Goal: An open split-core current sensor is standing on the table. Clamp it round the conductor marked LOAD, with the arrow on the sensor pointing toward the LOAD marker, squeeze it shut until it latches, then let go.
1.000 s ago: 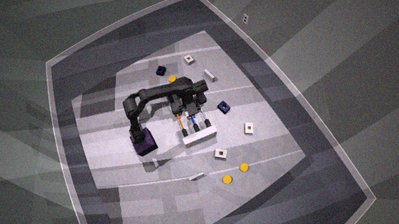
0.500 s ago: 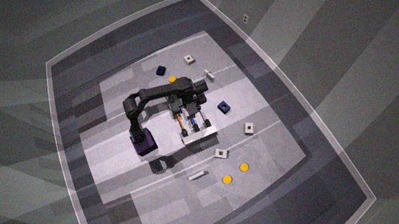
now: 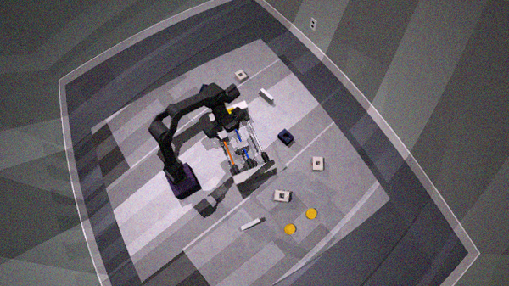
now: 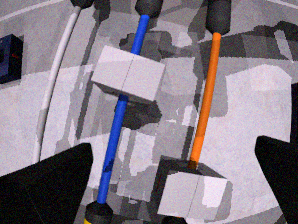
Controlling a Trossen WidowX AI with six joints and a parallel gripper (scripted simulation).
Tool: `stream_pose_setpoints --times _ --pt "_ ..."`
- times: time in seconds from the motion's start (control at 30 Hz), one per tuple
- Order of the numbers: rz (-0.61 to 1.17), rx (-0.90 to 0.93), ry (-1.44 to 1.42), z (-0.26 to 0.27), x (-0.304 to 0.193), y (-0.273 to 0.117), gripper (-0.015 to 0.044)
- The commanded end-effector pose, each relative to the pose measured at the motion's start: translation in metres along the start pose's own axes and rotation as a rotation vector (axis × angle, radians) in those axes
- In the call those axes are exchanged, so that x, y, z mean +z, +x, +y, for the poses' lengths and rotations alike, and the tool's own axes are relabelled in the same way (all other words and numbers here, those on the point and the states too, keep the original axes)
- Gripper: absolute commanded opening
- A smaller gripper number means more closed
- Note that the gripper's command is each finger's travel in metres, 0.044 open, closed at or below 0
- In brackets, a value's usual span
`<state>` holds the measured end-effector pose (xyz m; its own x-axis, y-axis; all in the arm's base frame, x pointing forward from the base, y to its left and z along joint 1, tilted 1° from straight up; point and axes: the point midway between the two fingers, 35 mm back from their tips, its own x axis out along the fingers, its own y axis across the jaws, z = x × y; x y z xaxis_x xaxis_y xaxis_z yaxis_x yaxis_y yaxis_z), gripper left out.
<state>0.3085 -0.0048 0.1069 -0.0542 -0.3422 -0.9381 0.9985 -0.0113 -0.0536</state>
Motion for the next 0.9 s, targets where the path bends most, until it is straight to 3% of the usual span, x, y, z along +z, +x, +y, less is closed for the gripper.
stream_pose_setpoints --times 0.0,0.23,0.87 --pt "-0.216 0.06 -0.142 -0.019 -0.026 -0.011 0.044" --pt "-0.525 0.264 -0.354 -0.042 -0.061 -0.037 0.044" --pt "-0.487 0.242 -0.348 -0.04 -0.062 -0.035 0.044"
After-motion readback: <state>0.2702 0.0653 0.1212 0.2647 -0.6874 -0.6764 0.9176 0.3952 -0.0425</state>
